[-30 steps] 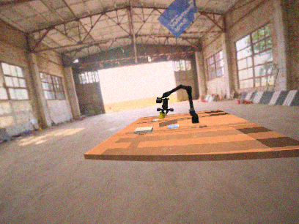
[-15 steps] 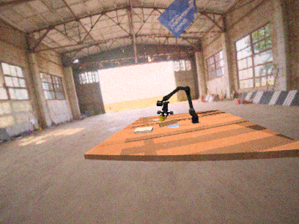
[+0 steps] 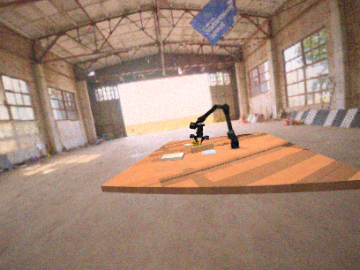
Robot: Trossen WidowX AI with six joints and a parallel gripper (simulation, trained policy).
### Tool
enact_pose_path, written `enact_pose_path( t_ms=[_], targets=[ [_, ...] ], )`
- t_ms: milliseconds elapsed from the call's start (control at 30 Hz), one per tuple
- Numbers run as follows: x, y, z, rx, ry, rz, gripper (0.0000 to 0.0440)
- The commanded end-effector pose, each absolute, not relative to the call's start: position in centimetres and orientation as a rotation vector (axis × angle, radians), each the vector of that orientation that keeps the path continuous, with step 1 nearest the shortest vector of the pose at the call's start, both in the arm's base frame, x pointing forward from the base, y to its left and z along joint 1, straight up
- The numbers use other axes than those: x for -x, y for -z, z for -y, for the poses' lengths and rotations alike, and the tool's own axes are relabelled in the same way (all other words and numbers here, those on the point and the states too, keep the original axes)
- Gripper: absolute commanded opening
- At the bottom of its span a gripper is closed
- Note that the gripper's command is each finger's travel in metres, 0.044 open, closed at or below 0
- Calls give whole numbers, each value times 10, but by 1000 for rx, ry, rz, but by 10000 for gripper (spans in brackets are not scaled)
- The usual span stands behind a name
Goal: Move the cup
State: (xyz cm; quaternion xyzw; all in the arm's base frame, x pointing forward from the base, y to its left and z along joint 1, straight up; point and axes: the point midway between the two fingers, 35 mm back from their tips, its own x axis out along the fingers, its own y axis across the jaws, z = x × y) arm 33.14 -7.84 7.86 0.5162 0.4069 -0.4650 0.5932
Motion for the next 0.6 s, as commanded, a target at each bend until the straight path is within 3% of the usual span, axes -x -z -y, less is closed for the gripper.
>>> enact_pose_path(
  t_ms=[0,567],
  targets=[
    [-330,-84,78,-1216,1062,-937,158],
    [-315,-133,82,-1302,1000,-872,225]
  ],
)
